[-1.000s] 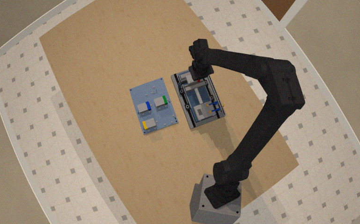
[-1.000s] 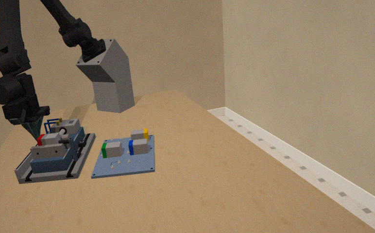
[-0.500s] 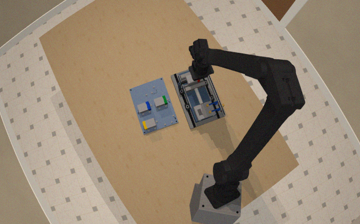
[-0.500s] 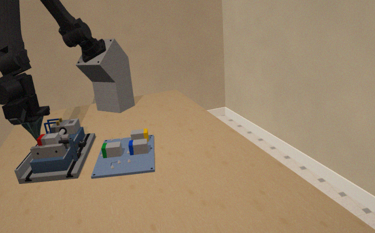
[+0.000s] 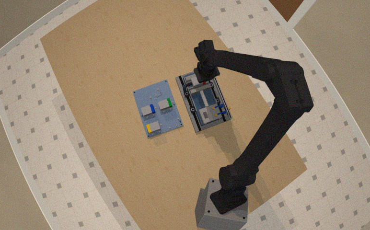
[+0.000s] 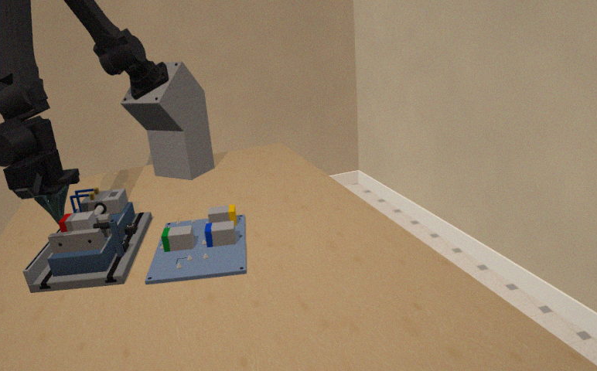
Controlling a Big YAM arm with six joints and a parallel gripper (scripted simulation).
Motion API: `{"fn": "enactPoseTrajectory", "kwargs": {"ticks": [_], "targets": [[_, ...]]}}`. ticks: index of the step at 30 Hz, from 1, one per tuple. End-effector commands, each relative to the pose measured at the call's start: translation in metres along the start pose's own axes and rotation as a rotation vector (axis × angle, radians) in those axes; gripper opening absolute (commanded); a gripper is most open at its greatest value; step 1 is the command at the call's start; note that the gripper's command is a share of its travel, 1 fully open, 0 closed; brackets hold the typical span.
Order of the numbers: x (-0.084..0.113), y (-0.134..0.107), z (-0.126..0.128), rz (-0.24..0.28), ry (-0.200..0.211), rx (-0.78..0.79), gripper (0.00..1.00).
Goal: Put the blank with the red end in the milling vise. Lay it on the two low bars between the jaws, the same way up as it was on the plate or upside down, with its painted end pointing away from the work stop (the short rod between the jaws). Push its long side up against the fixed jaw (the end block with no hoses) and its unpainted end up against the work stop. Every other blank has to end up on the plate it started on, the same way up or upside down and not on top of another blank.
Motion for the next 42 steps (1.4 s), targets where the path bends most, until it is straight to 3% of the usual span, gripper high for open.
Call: {"fn": "enactPoseTrajectory", "kwargs": {"ticks": [1,16,42], "targets": [[0.001,0.013,-0.005,-0.030,-0.001,0.002,0.00],[0.010,0.016,-0.023,-0.037,-0.009,-0.010,0.00],[0.033,0.009,-0.008,-0.029,0.005,-0.002,0.00]]}}
Point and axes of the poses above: the point where the finger pads meet when closed, its own x axis back along the fingers, its own z axis across the jaws, y = z × x, the point moved 3 cm from there along x, back along the fingers, and after that the axes turned 1 degree about x, right-handed, at the moved point
